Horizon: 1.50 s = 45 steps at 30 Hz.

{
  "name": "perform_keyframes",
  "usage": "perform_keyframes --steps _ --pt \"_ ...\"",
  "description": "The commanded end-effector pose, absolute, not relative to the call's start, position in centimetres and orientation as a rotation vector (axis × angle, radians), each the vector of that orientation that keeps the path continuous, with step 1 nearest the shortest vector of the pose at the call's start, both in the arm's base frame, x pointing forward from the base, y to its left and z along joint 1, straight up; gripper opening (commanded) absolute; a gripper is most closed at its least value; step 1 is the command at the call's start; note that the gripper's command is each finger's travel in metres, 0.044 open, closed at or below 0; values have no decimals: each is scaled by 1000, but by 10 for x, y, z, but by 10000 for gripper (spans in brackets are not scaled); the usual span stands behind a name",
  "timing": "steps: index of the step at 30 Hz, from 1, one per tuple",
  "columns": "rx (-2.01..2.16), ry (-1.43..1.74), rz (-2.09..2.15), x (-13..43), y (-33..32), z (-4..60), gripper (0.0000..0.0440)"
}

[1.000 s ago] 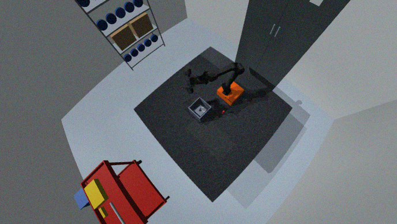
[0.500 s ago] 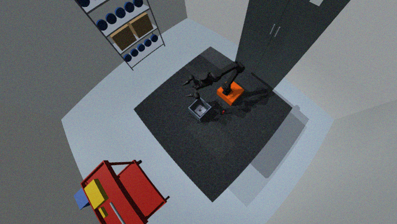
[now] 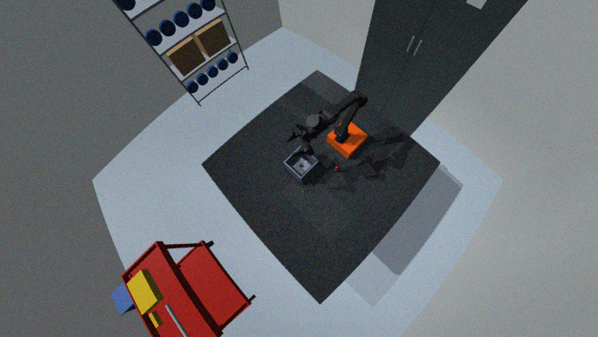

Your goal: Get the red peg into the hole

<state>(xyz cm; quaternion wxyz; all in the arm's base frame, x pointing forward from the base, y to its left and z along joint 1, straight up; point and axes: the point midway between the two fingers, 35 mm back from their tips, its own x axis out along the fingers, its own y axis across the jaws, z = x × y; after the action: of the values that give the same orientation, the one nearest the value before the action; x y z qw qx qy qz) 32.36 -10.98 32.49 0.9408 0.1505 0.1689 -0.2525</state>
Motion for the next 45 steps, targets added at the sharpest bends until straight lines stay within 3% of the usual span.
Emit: perform_keyframes --steps 1,24,45 --pt "384 365 -480 323 -94 322 440" --pt "874 714 -393 295 9 261 433" --pt "1161 1120 -648 241 72 192 440"
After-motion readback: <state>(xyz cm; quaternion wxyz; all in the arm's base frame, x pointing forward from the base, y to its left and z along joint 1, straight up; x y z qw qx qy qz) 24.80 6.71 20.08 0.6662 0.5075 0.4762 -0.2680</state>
